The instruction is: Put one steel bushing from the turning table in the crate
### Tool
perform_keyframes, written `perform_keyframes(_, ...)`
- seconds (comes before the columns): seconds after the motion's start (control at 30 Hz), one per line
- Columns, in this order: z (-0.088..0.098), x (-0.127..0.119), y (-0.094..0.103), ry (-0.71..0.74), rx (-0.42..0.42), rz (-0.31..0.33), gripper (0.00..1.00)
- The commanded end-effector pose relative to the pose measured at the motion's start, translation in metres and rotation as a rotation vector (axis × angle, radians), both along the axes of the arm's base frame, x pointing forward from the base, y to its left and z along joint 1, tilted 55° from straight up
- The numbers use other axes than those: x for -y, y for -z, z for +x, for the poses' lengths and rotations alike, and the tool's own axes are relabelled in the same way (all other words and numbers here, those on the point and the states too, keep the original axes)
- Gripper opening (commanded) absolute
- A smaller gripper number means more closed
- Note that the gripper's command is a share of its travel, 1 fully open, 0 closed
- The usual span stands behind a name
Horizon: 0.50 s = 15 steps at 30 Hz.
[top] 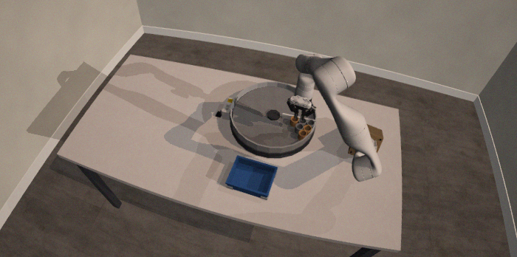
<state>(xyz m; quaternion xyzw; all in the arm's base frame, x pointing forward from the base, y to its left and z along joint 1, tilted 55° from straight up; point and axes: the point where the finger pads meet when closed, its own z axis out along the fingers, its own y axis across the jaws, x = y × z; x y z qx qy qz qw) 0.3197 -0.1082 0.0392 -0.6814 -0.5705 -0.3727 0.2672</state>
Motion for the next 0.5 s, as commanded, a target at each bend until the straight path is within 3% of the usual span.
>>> perform_keyframes(0.0, 0.0001, 0.0007, -0.0001, 0.001, 0.0, -0.001, 0.18)
perform_keyframes(0.47, 0.0025, -0.0085, 0.0067, 0.001, 0.001, -0.001, 0.18)
